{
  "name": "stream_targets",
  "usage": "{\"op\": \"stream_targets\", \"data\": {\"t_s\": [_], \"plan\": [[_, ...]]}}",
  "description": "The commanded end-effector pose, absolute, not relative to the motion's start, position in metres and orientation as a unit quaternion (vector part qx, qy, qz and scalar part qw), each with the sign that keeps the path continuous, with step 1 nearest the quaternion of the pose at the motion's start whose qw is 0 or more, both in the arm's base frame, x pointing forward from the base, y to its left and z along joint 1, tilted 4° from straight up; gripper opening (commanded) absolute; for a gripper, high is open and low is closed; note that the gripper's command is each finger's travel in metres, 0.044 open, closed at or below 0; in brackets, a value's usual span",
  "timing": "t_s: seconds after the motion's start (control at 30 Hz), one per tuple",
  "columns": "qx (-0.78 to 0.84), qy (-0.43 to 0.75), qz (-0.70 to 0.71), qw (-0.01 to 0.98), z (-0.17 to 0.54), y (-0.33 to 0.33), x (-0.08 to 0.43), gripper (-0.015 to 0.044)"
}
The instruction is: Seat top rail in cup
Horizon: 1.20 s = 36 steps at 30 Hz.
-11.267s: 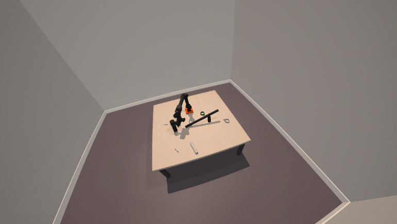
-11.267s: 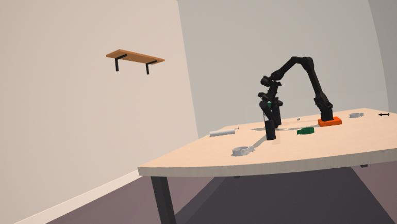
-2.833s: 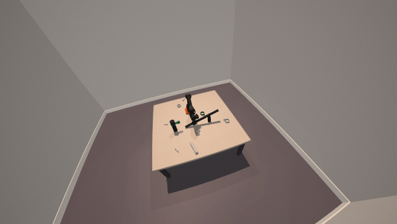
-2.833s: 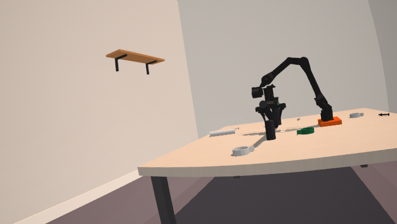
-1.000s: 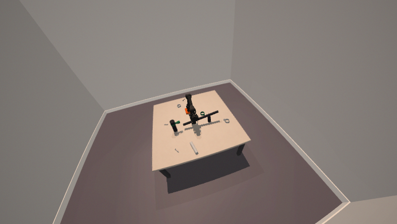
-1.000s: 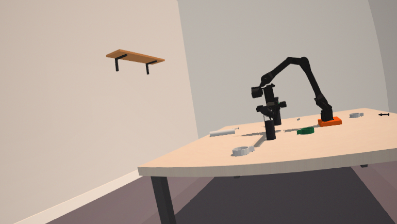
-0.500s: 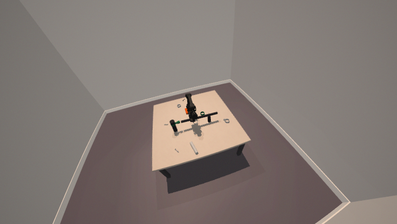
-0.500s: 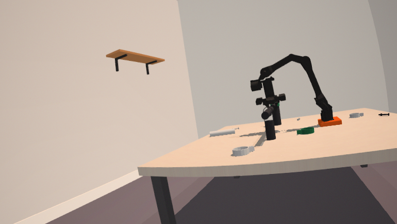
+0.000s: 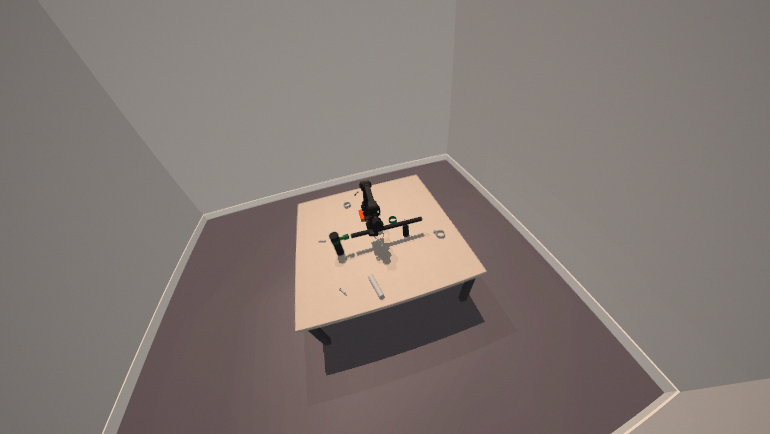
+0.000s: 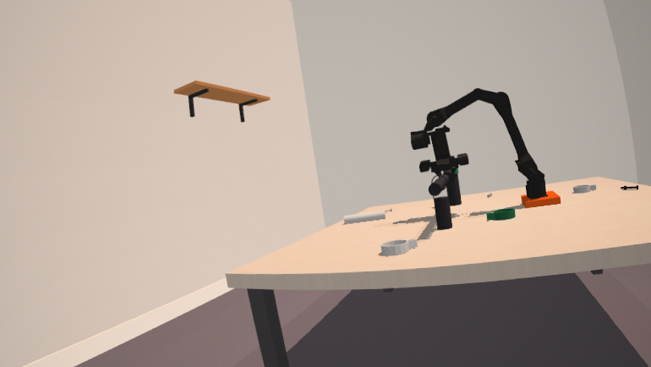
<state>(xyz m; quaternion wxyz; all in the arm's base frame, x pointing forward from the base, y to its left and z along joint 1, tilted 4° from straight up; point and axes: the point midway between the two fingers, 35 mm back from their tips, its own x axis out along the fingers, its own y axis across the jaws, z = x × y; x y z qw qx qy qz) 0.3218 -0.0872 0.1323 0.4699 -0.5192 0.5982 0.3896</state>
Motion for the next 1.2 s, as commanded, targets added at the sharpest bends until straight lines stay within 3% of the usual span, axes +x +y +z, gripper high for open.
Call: {"op": "stream_targets", "data": {"t_s": [0.0, 1.17], "plan": [[-0.520, 0.598, 0.389, 0.470, 0.134, -0.088, 0.322, 0.0000], [-0.520, 0.598, 0.390, 0.470, 0.144, -0.097, 0.324, 0.0000]]}}
